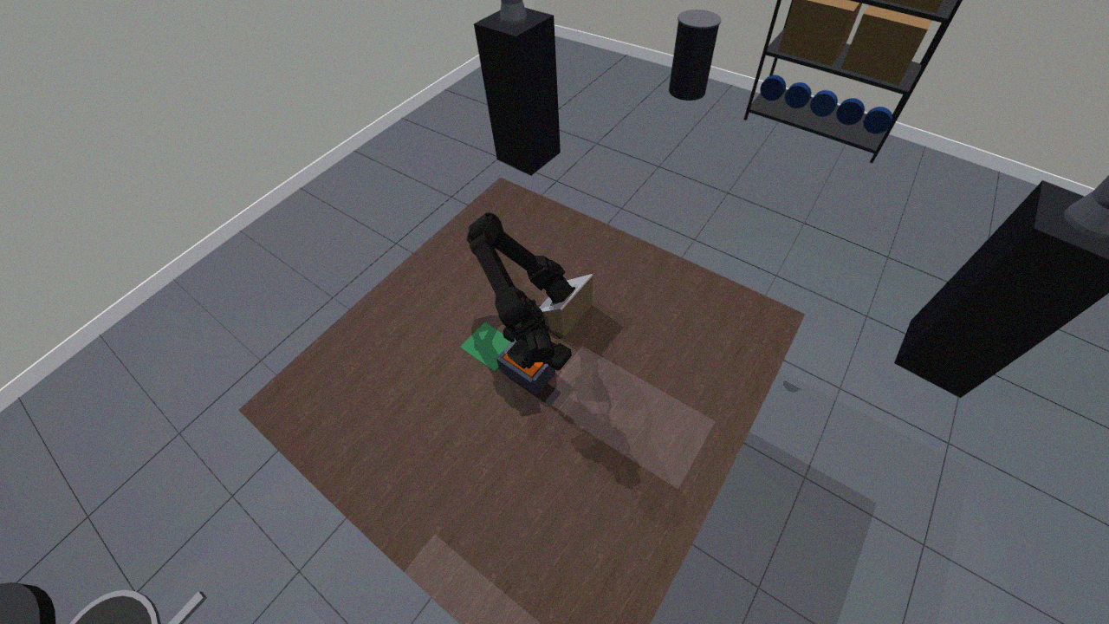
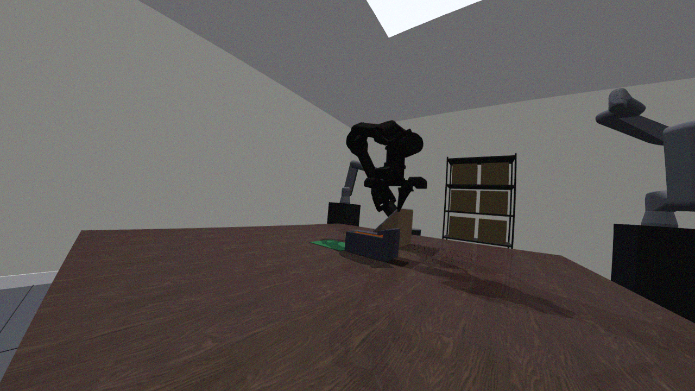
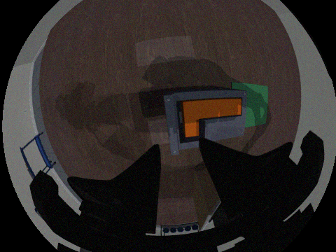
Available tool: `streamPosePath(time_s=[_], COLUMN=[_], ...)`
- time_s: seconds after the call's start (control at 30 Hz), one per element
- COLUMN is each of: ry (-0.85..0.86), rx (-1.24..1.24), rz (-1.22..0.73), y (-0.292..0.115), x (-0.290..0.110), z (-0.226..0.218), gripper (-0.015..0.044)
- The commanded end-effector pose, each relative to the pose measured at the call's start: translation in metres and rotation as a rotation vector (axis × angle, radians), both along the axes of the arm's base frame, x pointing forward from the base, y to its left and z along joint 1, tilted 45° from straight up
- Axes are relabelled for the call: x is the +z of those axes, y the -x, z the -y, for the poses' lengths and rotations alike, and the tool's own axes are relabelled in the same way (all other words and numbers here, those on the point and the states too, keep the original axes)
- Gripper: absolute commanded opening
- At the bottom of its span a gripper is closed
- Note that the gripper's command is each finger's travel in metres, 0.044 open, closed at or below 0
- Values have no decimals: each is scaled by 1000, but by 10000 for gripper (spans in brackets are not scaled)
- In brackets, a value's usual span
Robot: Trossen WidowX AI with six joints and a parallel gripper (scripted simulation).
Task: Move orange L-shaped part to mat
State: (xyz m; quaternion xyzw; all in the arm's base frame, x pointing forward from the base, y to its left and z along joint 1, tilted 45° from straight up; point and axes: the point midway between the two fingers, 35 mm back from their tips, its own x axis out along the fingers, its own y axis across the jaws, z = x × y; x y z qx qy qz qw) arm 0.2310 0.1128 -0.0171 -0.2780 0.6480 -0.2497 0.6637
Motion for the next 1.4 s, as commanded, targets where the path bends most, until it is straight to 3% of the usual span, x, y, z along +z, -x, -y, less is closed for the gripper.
streamPosePath(time_s=[0.0,0.23,1.37], ry=[12,16,18], rx=[-11,-11,-11], rz=[9,10,11], y=[0,-2,-3], x=[-8,-53,-79], z=[5,52,78], gripper=[180,180,180])
